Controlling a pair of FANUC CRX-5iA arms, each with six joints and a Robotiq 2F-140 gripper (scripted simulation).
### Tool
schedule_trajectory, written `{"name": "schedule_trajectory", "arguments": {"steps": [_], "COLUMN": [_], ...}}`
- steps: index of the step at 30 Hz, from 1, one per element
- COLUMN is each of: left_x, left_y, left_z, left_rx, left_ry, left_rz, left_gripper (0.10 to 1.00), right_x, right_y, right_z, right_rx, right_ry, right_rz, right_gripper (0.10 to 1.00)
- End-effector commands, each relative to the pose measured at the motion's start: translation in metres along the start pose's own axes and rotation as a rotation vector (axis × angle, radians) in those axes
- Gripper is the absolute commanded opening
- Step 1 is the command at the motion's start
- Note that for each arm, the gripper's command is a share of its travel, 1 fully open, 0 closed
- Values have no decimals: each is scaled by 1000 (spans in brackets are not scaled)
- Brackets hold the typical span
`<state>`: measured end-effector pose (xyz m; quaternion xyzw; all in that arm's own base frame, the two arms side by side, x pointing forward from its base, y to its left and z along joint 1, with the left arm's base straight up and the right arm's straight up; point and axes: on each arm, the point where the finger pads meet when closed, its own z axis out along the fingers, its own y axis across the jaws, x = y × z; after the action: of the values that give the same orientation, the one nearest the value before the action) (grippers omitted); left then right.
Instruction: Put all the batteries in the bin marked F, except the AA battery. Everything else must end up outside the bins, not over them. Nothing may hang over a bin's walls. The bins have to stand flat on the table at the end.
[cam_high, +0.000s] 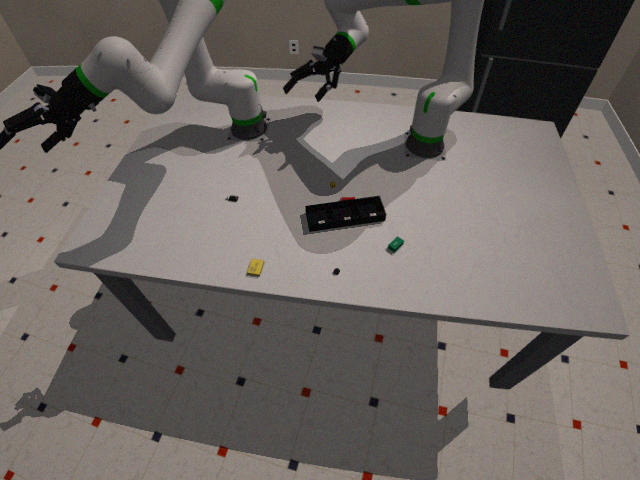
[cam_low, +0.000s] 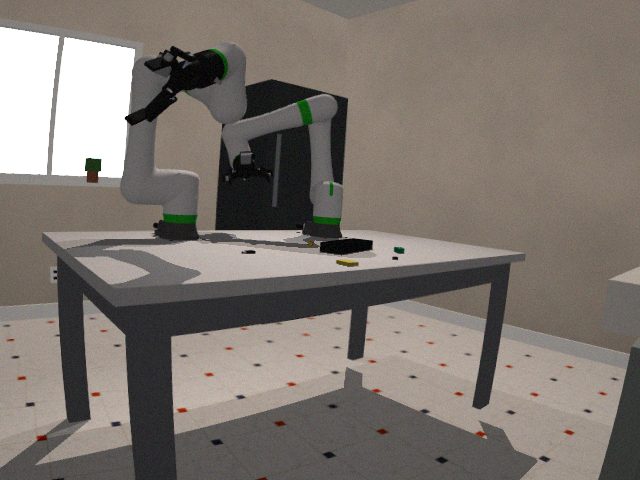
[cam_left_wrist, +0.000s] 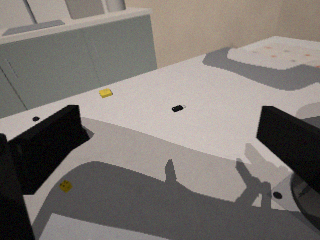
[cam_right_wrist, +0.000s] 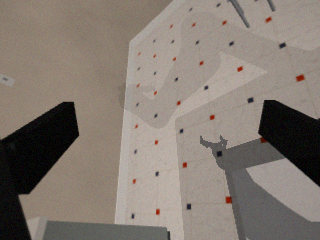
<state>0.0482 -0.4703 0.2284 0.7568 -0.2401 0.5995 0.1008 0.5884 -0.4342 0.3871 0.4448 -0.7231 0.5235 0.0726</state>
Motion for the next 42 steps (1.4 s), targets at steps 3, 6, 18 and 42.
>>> {"name": "schedule_trajectory", "arguments": {"steps": [3, 6, 18, 42], "left_x": [1, 1, 1, 1], "left_y": [0, 0, 0, 0], "left_z": [0, 0, 0, 0], "left_rx": [0, 0, 0, 0], "left_ry": [0, 0, 0, 0], "left_rz": [-1, -1, -1, -1], "left_gripper": [1000, 1000, 1000, 1000], "right_x": [31, 49, 102, 145], "right_y": [11, 21, 63, 182], "right_z": [-9, -15, -41, -137], "right_rx": [-45, -78, -209, -558], "right_ry": [28, 43, 72, -30], "right_rz": [52, 85, 195, 370], "right_gripper": [1000, 1000, 1000, 1000]}}
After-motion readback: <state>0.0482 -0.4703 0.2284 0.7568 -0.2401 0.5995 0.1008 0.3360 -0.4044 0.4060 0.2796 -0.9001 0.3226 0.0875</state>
